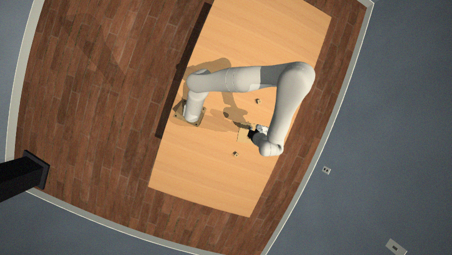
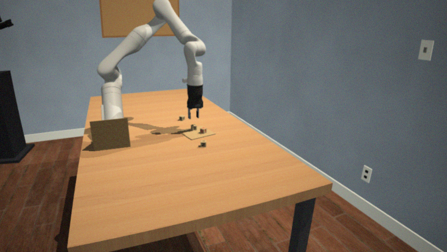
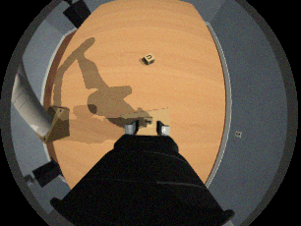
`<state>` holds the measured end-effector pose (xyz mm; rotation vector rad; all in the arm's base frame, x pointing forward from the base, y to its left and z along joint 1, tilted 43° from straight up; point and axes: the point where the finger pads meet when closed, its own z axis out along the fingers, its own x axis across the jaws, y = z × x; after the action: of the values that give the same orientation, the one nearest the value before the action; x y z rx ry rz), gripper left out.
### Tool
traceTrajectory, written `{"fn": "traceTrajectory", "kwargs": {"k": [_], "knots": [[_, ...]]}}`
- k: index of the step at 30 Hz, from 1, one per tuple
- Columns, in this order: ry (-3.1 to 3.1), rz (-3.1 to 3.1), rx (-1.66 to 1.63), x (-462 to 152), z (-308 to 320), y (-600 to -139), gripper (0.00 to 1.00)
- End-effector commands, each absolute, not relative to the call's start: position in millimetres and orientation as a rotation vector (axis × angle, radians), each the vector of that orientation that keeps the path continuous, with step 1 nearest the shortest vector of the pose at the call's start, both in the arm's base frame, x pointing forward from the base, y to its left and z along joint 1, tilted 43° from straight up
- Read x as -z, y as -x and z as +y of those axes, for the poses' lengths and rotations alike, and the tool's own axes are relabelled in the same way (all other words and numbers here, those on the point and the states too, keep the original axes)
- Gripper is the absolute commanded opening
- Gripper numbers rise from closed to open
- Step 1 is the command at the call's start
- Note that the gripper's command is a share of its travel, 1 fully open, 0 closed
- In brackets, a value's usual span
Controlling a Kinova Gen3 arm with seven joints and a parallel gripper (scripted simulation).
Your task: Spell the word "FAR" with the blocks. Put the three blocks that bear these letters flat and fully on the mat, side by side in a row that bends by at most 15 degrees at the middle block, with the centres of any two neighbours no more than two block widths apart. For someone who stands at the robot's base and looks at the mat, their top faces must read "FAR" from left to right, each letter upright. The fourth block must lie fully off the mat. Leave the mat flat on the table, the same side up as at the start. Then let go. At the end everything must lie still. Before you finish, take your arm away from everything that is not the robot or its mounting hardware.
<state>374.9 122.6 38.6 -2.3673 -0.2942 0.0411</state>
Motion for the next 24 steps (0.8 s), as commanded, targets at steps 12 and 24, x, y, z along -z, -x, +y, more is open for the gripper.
{"fn": "traceTrajectory", "kwargs": {"k": [12,24], "knots": [[2.373,-0.288,-0.026,-61.6,101.5,-381.3,1.0],[2.372,-0.287,-0.028,-61.0,101.6,-381.0,1.0]]}}
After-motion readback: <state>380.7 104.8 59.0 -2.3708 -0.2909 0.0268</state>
